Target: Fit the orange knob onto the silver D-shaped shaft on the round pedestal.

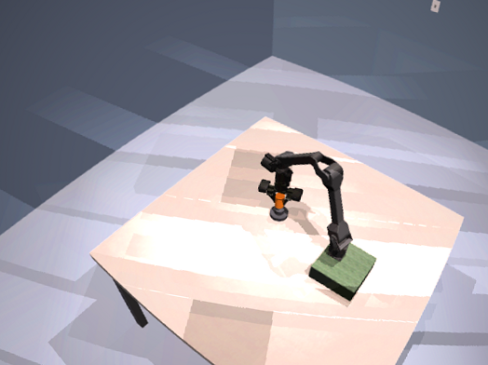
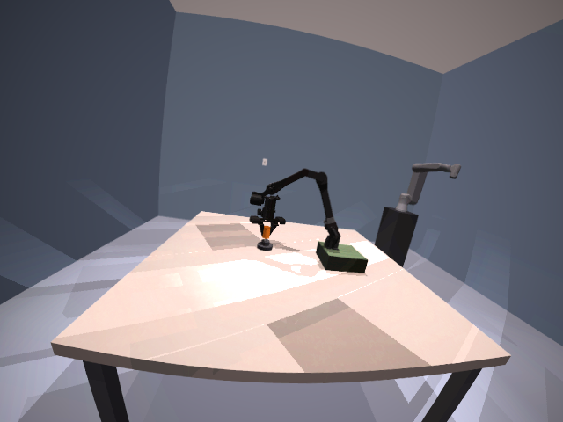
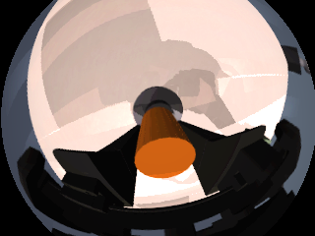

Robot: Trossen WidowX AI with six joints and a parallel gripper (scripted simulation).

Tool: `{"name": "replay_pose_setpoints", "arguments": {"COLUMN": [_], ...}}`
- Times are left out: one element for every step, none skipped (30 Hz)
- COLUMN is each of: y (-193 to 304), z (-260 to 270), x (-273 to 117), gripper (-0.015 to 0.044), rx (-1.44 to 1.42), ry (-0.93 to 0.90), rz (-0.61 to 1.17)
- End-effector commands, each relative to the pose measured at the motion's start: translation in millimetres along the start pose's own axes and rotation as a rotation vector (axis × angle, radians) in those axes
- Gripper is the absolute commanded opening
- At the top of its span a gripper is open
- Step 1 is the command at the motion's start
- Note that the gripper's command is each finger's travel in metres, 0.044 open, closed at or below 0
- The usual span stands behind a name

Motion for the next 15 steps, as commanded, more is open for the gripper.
{"name": "replay_pose_setpoints", "arguments": {"y": [0.4,0.5,0.6,0.9,1.2,1.7,2.4,2.8,2.9,2.8,2.8,2.9,2.9,2.9,2.8], "z": [-1.3,-1.5,-1.7,-2.0,-2.6,-3.5,-4.5,-5.2,-5.2,-5.0,-5.0,-5.2,-5.2,-5.2,-5.1], "x": [-0.3,-0.4,-0.7,-1.1,-1.6,-2.4,-3.3,-4.2,-4.6,-4.9,-4.9,-4.8,-4.8,-4.8,-4.7], "gripper": [0.0,0.0,0.0,0.0,0.0,0.0,0.0,0.0,0.0,0.0,0.0,0.0,0.0,0.0,0.0], "rx": [0.013,0.029,0.058,0.09,0.129,0.172,0.203,0.213,0.213,0.213,0.213,0.213,0.213,0.213,0.213], "ry": [0.001,0.001,0.001,0.001,0.001,0.001,0.001,0.001,0.001,0.001,0.001,0.001,0.001,0.001,0.001], "rz": [-0.001,-0.001,-0.001,-0.001,-0.001,-0.001,-0.001,-0.001,-0.001,-0.001,-0.001,-0.001,-0.001,-0.001,-0.001]}}
Point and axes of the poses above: the point midway between the two fingers, 35 mm back from their tips, its own x axis out along the fingers, its own z axis across the jaws, y = z × x, the point moved 5 cm from there along -x, back along the fingers, and after that the axes turned 2 degrees about x, right-handed, at the moved point
